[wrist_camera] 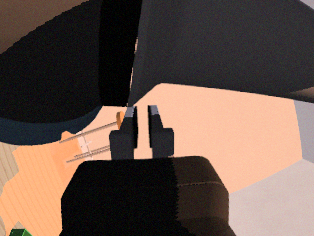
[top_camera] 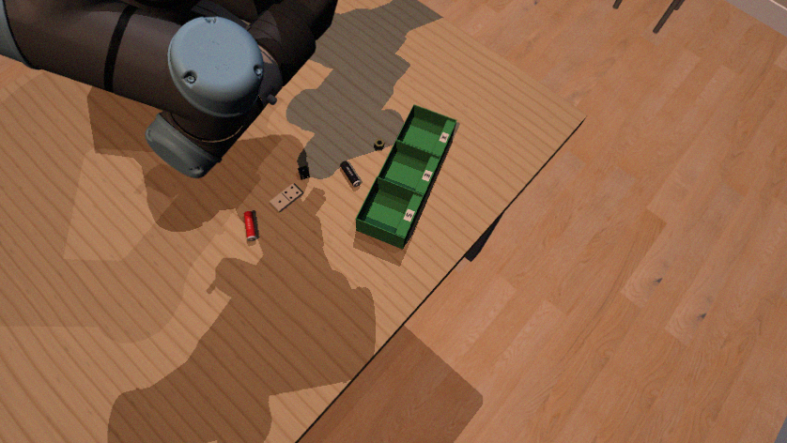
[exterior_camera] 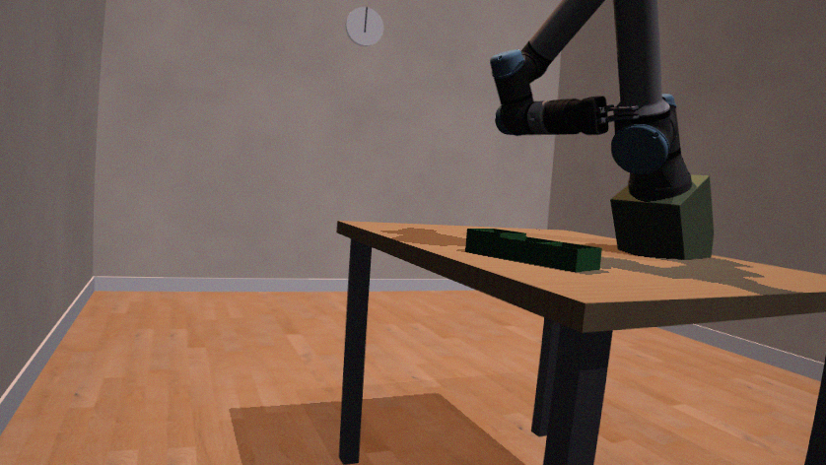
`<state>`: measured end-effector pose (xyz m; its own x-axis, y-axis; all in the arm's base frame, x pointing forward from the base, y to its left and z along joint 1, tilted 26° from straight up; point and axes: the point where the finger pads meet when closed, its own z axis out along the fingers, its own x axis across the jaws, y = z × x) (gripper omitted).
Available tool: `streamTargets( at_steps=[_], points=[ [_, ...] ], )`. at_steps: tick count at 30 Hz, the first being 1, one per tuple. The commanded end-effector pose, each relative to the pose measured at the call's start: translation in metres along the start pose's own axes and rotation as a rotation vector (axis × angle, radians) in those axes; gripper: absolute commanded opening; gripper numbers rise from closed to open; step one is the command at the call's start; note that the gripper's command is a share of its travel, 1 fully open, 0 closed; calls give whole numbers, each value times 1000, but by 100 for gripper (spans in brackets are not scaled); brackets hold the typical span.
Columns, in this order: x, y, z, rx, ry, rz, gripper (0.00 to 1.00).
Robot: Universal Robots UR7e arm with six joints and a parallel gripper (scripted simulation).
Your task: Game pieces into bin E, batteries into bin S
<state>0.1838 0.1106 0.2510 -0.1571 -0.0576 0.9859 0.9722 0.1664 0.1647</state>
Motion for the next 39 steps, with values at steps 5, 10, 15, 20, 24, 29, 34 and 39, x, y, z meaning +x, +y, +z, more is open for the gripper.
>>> streamTargets(
  at_steps=[5, 10, 15, 20, 24, 29, 34, 39],
  points=[
    [-55, -2, -14, 15, -155, 17, 31],
    [-55, -2, -14, 15, -155, 17, 31],
    [-54, 0, -18, 10, -156, 16, 31],
    [-54, 0, -18, 10, -156, 16, 31],
    [-54, 0, -18, 10, -156, 16, 31],
    [-54, 0, -18, 10, -156, 16, 31],
    [-54, 0, -18, 10, -156, 16, 31],
    [-54, 0, -18, 10, -156, 16, 31]
  ],
)
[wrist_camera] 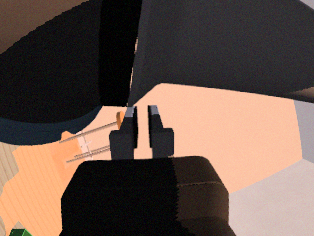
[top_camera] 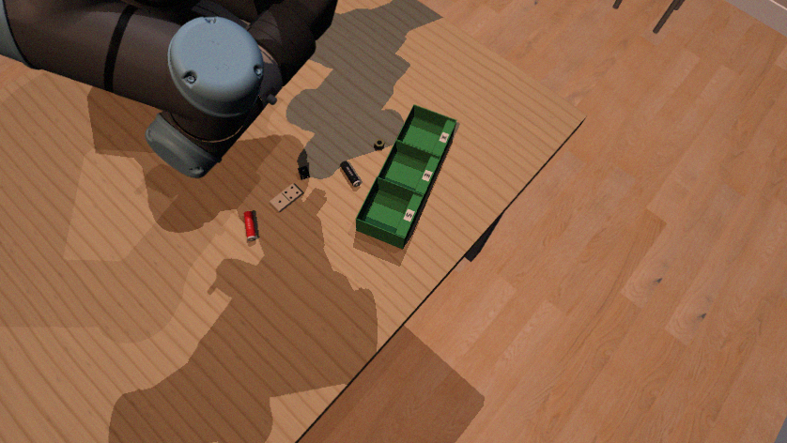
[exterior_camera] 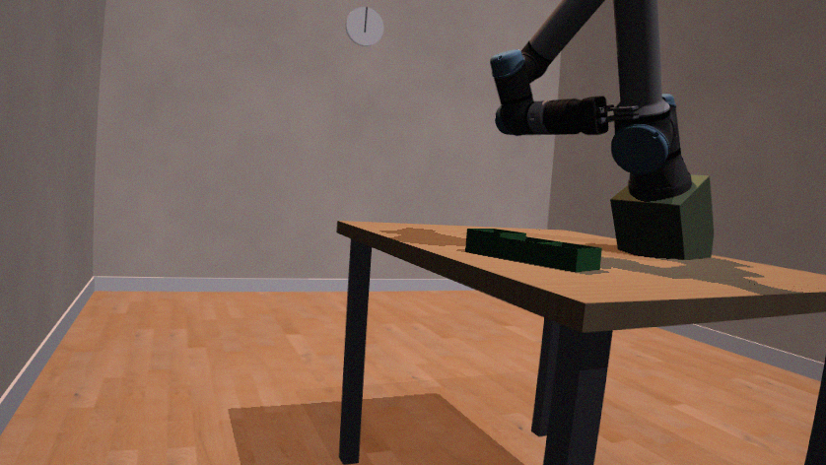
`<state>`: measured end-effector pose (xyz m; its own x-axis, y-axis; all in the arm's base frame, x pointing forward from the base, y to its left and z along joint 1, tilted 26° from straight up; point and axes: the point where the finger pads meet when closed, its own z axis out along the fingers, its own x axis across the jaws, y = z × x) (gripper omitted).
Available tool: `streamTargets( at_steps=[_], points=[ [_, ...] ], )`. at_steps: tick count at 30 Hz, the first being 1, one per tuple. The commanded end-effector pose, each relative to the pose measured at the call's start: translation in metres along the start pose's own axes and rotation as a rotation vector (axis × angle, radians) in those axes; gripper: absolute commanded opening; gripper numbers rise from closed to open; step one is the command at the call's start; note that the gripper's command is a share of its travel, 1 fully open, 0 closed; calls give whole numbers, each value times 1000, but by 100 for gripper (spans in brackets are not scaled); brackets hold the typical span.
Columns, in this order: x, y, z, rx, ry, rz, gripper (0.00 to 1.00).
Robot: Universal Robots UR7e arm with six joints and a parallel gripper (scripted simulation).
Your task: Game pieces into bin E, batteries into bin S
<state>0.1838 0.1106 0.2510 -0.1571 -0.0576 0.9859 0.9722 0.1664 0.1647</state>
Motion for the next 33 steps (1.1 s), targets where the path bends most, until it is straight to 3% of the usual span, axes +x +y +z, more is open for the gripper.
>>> streamTargets(
  at_steps=[1, 33],
  points=[
    [-54, 0, -18, 10, -156, 16, 31],
    [-52, 3, -22, 4, -156, 14, 31]
  ],
)
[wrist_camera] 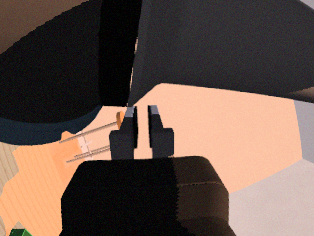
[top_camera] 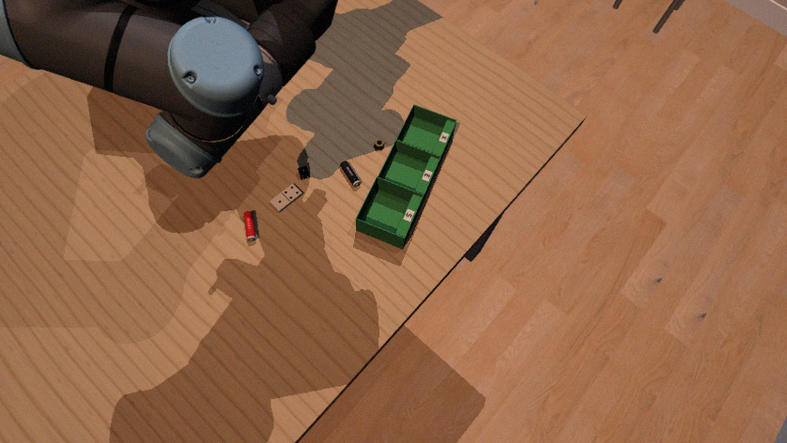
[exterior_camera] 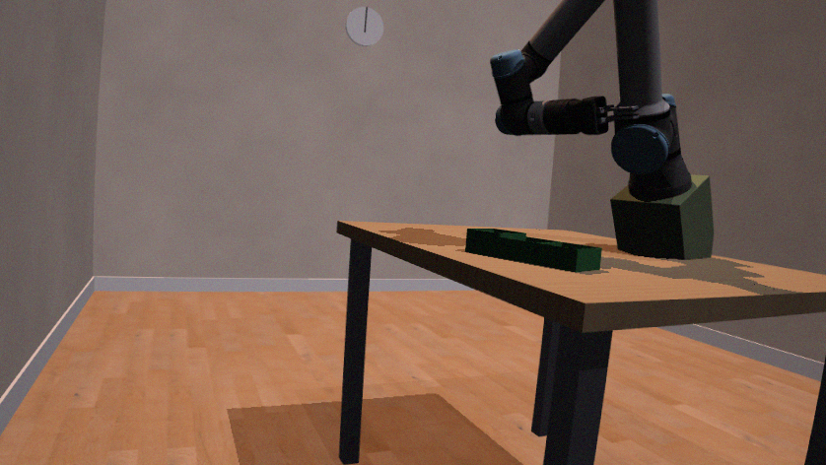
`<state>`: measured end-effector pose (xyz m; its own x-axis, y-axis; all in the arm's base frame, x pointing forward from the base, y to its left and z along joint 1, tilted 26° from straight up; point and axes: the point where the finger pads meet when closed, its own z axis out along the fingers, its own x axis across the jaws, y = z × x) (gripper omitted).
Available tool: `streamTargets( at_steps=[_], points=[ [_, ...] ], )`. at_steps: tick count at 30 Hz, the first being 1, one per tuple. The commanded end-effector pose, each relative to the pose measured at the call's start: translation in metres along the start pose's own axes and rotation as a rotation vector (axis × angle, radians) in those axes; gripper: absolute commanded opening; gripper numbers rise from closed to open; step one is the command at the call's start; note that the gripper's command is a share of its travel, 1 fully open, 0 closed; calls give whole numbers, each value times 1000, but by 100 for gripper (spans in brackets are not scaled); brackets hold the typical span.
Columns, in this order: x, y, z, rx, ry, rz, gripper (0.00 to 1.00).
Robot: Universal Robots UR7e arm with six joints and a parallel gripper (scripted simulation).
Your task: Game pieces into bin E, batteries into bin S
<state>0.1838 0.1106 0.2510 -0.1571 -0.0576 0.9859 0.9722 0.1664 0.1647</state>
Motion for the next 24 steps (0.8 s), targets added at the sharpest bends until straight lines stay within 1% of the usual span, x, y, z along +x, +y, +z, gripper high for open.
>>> streamTargets(
  at_steps=[1, 14, 16, 24],
  points=[
    [-52, 3, -22, 4, -156, 14, 31],
    [-52, 3, -22, 4, -156, 14, 31],
    [-50, 5, -26, 0, -157, 13, 31],
    [-50, 6, -26, -1, -157, 12, 31]
  ],
)
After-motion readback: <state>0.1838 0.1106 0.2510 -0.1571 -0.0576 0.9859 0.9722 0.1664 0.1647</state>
